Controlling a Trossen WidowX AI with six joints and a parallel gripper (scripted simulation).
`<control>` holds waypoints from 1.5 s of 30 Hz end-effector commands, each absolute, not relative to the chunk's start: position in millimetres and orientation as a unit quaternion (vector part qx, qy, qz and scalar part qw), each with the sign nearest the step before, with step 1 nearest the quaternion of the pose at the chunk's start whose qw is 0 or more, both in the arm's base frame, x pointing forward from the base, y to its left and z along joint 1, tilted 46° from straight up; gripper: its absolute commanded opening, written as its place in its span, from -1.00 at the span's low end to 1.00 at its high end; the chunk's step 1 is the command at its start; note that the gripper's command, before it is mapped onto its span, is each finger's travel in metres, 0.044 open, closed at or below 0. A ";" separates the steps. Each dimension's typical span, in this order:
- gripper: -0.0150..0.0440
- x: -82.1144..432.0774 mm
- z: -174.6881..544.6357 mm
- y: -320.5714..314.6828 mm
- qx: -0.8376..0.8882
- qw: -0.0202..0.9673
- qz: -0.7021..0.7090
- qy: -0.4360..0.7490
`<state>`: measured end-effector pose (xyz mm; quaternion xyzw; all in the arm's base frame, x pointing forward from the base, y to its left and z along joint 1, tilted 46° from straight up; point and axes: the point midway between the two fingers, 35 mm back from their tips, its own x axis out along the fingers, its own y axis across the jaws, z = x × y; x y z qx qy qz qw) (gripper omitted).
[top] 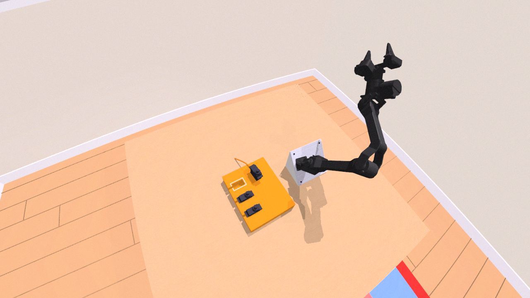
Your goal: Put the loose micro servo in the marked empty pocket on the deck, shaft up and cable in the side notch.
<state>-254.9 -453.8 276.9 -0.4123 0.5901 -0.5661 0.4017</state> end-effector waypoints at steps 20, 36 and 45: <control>1.00 -74.5 162.2 -499.5 -0.219 0.704 -0.492 0.463; 1.00 48.7 91.0 -465.5 -0.021 0.814 -0.392 0.428; 1.00 111.4 56.6 -426.4 0.110 0.835 -0.327 0.429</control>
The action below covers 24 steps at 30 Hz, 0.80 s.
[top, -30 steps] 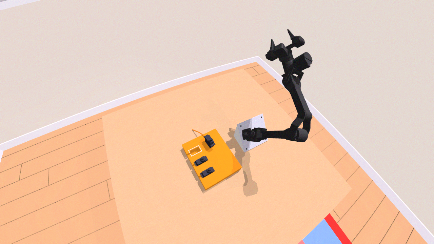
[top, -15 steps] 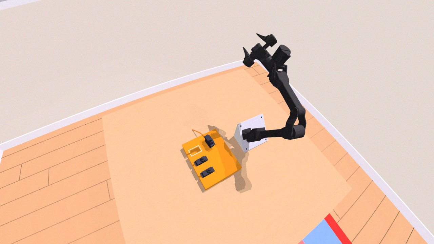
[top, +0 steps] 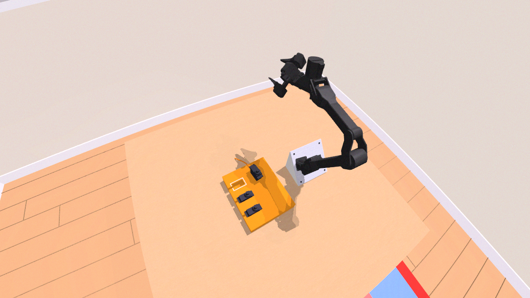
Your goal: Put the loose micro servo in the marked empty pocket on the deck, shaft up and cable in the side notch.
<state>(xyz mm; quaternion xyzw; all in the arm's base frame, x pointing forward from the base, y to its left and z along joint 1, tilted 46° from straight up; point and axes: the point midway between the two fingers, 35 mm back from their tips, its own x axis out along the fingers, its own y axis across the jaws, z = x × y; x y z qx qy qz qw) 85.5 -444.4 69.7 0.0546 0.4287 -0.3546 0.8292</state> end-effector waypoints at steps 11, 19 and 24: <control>1.00 173.3 24.4 -365.2 0.262 0.812 -0.253 0.456; 1.00 207.4 7.6 -314.0 0.362 0.764 -0.208 0.491; 1.00 223.6 0.1 -280.0 0.419 0.722 -0.187 0.518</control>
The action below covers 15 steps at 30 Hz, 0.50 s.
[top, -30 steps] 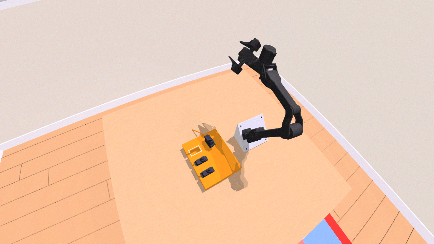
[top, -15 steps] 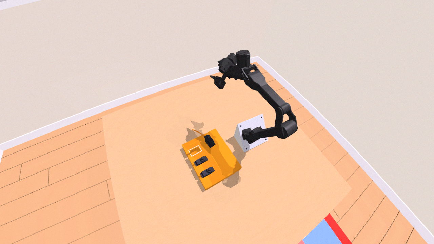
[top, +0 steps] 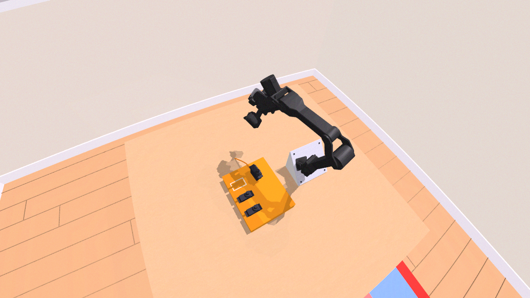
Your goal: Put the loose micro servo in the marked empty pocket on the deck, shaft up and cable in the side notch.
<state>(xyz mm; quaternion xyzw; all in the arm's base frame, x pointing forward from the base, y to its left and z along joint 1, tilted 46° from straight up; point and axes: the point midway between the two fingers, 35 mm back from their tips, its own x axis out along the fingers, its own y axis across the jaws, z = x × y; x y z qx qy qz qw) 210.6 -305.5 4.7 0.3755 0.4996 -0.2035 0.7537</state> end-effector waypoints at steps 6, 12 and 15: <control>1.00 238.2 -5.0 -237.9 0.478 0.660 -0.168 0.555; 1.00 247.2 -6.8 -196.2 0.524 0.588 -0.159 0.595; 1.00 249.9 -6.5 -175.5 0.543 0.548 -0.158 0.616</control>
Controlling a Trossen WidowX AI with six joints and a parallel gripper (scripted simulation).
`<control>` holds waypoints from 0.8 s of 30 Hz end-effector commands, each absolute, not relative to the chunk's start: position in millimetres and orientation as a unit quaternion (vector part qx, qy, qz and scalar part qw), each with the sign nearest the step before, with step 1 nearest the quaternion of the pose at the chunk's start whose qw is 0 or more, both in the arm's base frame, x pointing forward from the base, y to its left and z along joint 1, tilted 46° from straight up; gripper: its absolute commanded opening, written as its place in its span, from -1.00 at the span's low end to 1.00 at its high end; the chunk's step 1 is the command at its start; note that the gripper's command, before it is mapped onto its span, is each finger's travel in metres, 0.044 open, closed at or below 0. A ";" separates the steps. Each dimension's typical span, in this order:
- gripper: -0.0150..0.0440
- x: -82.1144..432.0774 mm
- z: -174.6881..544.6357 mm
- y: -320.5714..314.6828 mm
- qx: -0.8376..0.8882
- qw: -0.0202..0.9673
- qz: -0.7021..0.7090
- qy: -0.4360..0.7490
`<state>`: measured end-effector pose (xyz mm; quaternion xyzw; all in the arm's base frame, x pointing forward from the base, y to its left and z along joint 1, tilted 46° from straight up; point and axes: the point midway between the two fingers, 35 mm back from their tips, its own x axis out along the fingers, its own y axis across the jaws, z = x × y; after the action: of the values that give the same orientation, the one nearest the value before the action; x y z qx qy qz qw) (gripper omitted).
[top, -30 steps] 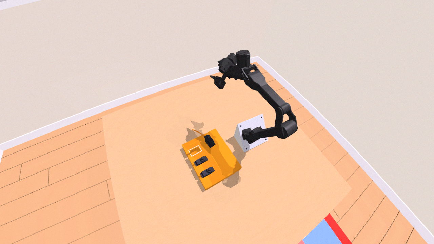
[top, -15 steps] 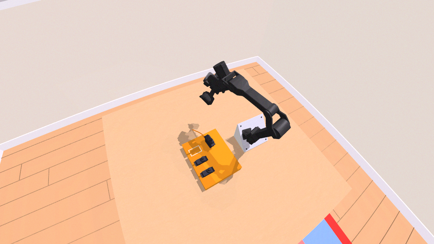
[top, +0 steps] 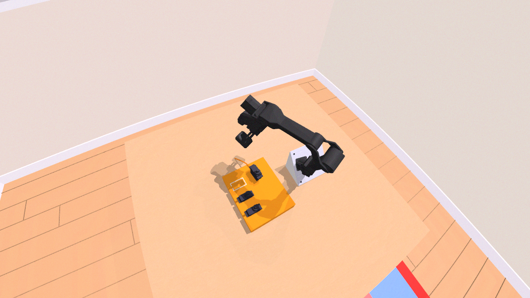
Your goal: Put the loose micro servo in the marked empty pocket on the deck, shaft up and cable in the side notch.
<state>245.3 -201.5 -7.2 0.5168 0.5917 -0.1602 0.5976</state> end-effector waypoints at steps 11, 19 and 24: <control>1.00 250.3 1.8 -103.2 0.583 0.387 -0.181 0.691; 1.00 247.4 8.2 -80.4 0.586 0.334 -0.196 0.712; 1.00 247.1 6.0 -77.9 0.586 0.334 -0.196 0.712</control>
<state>247.3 -83.3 6.9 0.5831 0.7107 -0.1943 0.3422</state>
